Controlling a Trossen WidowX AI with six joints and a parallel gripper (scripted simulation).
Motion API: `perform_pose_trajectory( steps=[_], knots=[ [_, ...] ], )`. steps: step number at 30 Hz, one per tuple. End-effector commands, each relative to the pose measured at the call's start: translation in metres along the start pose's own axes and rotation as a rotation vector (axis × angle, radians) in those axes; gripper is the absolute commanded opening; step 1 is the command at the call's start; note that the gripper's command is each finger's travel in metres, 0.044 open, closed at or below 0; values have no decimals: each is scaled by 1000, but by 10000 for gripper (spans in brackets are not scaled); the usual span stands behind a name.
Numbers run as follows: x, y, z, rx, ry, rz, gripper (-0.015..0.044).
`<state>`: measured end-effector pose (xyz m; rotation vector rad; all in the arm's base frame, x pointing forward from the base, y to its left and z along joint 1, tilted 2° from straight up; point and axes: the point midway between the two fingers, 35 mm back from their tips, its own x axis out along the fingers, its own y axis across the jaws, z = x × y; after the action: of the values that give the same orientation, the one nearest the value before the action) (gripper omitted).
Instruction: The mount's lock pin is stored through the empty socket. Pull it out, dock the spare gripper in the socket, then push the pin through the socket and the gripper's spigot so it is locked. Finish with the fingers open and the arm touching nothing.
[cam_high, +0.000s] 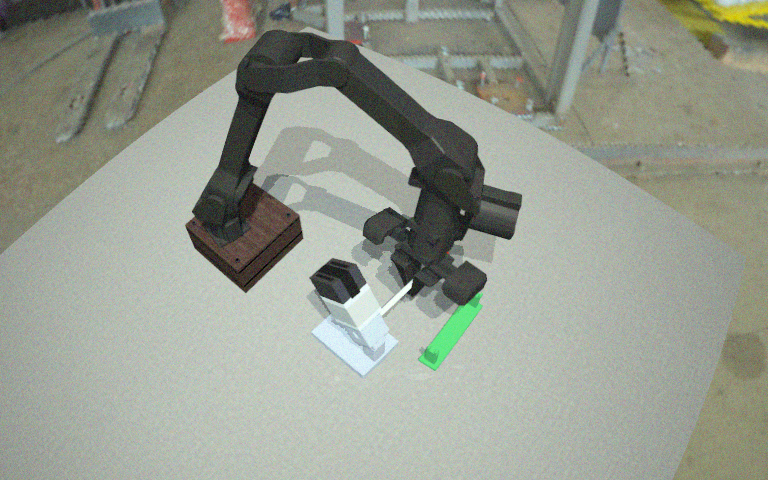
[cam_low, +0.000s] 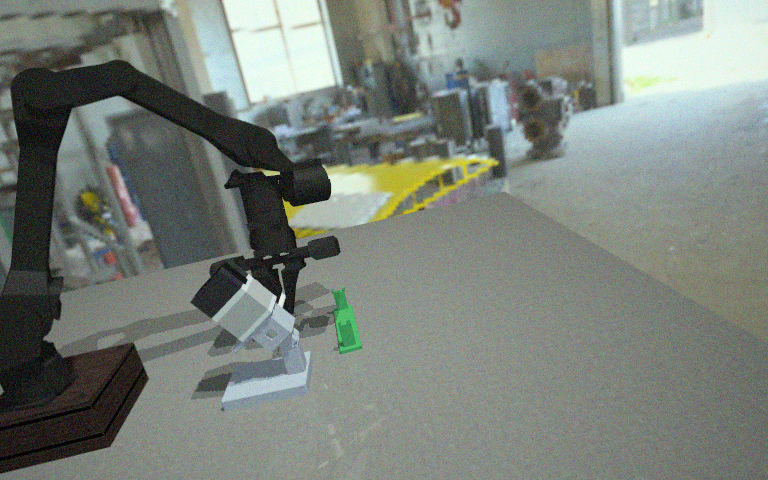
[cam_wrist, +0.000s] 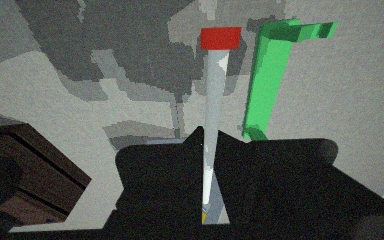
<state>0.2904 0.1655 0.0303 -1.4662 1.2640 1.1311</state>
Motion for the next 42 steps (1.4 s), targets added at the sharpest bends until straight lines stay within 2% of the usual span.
perform_pose_trajectory(
  steps=[1,42],
  knots=[
    [1,1,-3,-2,0,1,0],
    [6,2,-20,0,-1,-9,0]
  ],
)
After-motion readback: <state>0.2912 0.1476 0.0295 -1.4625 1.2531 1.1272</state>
